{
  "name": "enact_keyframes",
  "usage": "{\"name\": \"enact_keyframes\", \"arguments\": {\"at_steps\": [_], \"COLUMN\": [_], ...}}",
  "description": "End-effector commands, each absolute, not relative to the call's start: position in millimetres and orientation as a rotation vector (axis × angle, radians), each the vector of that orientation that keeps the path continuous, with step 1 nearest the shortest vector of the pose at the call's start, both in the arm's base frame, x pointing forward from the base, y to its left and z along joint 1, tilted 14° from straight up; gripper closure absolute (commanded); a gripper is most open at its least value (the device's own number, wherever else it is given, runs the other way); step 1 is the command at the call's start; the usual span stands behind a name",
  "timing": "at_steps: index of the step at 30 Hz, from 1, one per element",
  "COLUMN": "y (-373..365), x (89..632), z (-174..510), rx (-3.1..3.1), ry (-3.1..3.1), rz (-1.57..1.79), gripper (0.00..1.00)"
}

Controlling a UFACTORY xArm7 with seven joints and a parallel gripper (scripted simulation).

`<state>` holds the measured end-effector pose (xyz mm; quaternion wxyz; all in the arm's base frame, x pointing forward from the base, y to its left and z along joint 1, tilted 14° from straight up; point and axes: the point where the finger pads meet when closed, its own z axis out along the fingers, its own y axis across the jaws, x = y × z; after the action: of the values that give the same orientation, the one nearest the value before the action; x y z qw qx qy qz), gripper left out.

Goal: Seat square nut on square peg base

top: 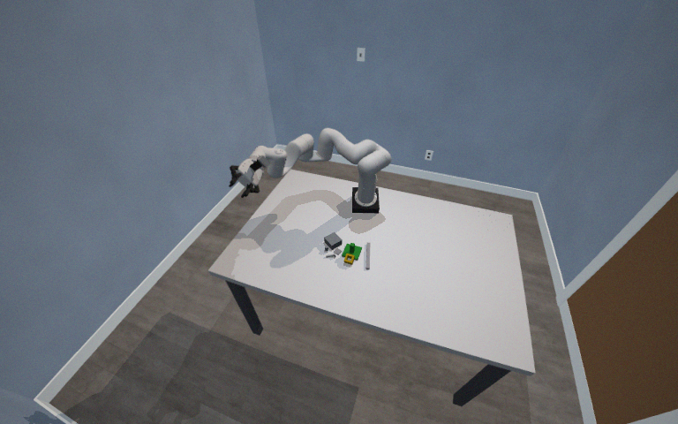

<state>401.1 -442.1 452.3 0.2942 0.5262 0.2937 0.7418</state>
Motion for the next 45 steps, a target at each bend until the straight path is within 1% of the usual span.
{"name": "enact_keyframes", "arguments": {"at_steps": [1, 7, 9, 16, 20, 24, 26, 27, 31, 41, 43, 44, 45], "y": [-421, -374, -374, -293, -241, -192, -192, -171, -126, -59, -59, -41, -38], "x": [389, 379, 379, 382, 393, 407, 407, 413, 430, 449, 449, 453, 452], "z": [491, 537, 537, 573, 574, 558, 558, 551, 514, 393, 393, 359, 347], "rx": [1.429, 1.510, 1.510, 1.693, 1.849, 2.041, 2.041, 2.093, 2.313, 2.803, 2.803, 2.864, 2.902], "ry": [0.806, 0.853, 0.853, 0.920, 0.948, 0.953, 0.953, 0.949, 0.908, 0.645, 0.645, 0.589, 0.550], "rz": [1.986, 1.998, 1.998, 1.977, 1.933, 1.857, 1.857, 1.832, 1.708, 1.287, 1.287, 1.212, 1.161], "gripper": [0.40, 0.40, 0.40, 0.40, 0.40, 0.40, 0.40, 0.40, 0.40, 0.40, 0.40, 0.40, 0.40]}}
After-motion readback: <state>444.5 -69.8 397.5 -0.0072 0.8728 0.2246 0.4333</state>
